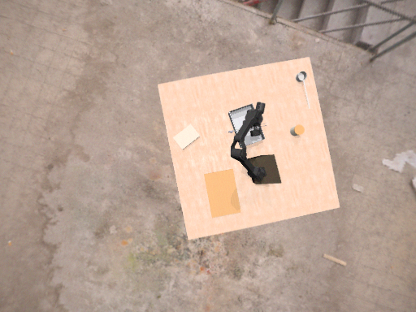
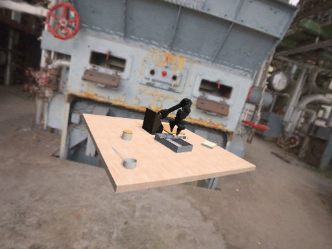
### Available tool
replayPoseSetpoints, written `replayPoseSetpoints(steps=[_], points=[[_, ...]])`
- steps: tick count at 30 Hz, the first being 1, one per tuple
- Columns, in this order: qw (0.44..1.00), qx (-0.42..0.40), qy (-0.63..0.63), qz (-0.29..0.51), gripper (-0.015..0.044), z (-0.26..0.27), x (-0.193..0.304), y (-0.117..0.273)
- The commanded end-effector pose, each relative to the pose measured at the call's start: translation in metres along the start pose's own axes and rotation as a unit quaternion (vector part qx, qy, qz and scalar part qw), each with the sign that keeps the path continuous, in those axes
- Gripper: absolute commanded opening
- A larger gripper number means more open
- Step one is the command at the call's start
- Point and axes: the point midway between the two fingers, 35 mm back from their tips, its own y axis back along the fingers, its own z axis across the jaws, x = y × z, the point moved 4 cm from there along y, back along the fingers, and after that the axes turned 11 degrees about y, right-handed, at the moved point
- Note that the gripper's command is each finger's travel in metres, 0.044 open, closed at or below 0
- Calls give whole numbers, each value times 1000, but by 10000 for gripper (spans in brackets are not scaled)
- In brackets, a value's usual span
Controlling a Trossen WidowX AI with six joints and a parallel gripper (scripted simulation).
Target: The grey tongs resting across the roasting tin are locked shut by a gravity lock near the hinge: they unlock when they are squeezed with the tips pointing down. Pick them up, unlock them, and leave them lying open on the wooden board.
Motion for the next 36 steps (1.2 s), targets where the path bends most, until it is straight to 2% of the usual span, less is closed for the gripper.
replayPoseSetpoints(steps=[1, 15, 36], points=[[999, -5, 28, -25, 440, 6, -2, -9], [999, -6, 27, -25, 440, 8, -12, -10], [999, -5, 27, -25, 440, 7, -13, -44]])
